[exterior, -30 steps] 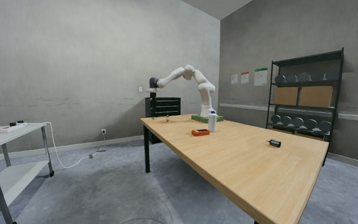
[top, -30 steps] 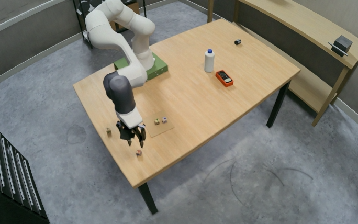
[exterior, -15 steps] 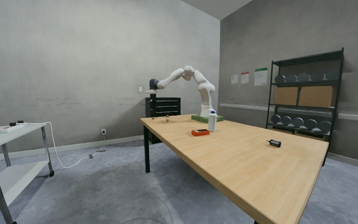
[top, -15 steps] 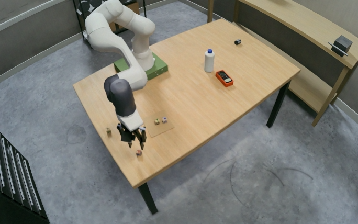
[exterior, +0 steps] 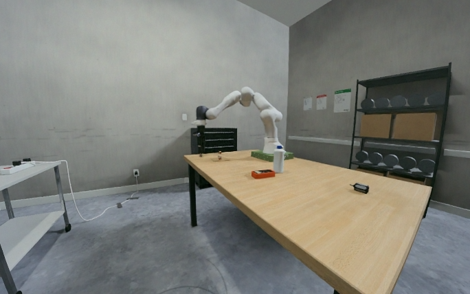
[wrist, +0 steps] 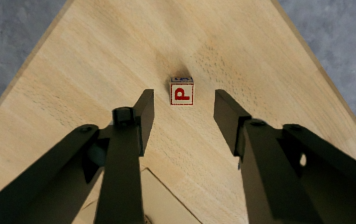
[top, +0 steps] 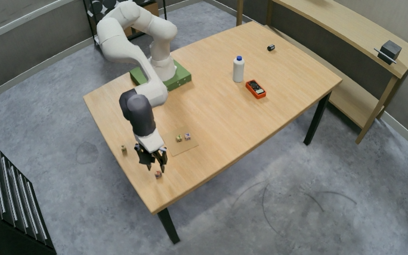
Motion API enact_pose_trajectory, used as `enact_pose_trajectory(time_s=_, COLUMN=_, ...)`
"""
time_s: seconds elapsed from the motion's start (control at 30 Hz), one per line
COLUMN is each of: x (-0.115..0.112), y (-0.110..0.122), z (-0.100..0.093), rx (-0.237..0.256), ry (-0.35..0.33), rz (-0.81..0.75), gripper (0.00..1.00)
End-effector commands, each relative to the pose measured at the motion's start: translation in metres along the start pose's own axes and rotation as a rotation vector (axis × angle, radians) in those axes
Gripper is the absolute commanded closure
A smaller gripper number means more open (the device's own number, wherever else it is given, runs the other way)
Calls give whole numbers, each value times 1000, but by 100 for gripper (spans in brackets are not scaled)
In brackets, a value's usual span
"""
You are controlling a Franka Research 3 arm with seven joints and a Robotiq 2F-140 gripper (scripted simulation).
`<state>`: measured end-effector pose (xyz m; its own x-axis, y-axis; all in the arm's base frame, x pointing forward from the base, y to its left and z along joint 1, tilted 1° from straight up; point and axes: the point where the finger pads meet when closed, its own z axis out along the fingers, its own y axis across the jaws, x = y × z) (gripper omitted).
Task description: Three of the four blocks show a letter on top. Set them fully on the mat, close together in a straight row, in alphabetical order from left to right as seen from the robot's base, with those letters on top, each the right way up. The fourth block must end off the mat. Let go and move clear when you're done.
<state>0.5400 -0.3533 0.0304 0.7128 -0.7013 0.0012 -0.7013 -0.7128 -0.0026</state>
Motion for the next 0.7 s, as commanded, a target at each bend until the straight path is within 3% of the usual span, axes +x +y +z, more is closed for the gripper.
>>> enact_pose_trajectory(time_s=0.0, x=2, y=-1, z=3, rx=2, ry=7, rz=5, gripper=57)
enact_pose_trajectory(time_s=0.67, x=3, y=-1, z=10, rx=2, ry=7, rz=5, gripper=57)
